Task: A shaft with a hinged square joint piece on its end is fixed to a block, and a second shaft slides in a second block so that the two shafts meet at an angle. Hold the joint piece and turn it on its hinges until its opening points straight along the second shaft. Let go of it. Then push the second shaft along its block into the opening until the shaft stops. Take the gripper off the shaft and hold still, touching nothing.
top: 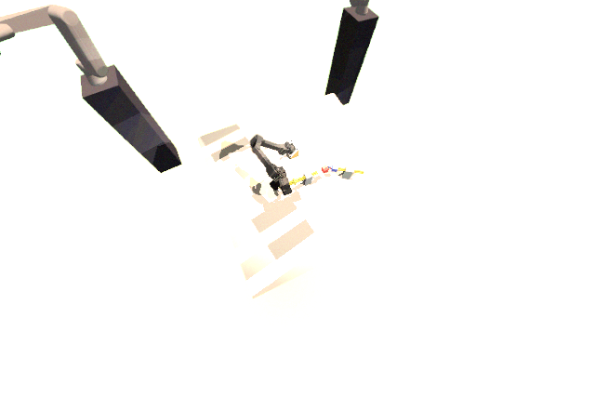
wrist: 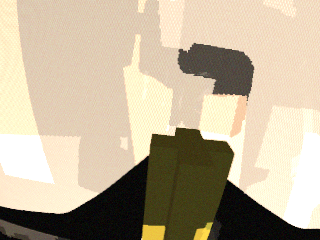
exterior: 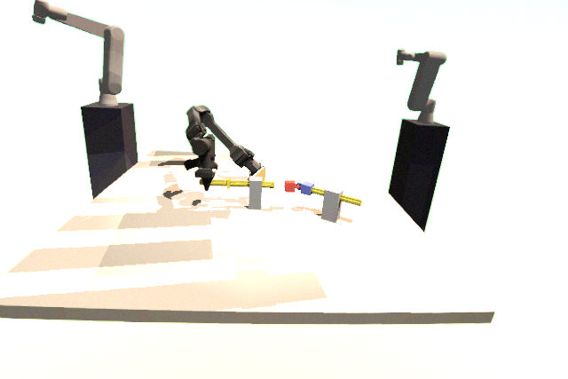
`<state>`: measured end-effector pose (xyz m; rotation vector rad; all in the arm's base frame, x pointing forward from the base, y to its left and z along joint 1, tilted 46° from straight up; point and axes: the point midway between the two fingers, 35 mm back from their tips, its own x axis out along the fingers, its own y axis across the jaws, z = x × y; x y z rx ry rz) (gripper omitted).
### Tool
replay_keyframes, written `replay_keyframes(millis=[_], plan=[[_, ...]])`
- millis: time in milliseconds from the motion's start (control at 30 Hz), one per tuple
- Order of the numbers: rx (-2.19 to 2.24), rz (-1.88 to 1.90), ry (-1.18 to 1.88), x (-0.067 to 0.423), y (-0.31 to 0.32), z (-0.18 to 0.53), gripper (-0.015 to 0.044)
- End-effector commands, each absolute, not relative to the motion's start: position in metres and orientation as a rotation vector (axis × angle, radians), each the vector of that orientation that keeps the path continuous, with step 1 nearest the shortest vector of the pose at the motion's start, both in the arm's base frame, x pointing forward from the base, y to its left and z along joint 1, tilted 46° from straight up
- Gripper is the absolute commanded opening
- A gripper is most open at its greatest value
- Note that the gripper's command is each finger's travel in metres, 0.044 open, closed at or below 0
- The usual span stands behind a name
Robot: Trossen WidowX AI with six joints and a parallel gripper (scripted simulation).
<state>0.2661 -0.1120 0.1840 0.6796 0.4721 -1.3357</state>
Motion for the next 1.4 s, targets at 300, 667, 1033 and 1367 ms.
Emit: replay_keyframes(millis=[300,667,1033,1367], plan=[[0.68,-1.336,0.472,0.2661,-0.112,0.184,0.0067],[0.68,-1.336,0.472,0.2661,-0.112,0.184,0.0067],[0.679,-1.339,0.474,0.266,-0.1121,0.1839,0.0067],[0.67,-1.398,0.503,0.2654,-0.1149,0.1848,0.0067]])
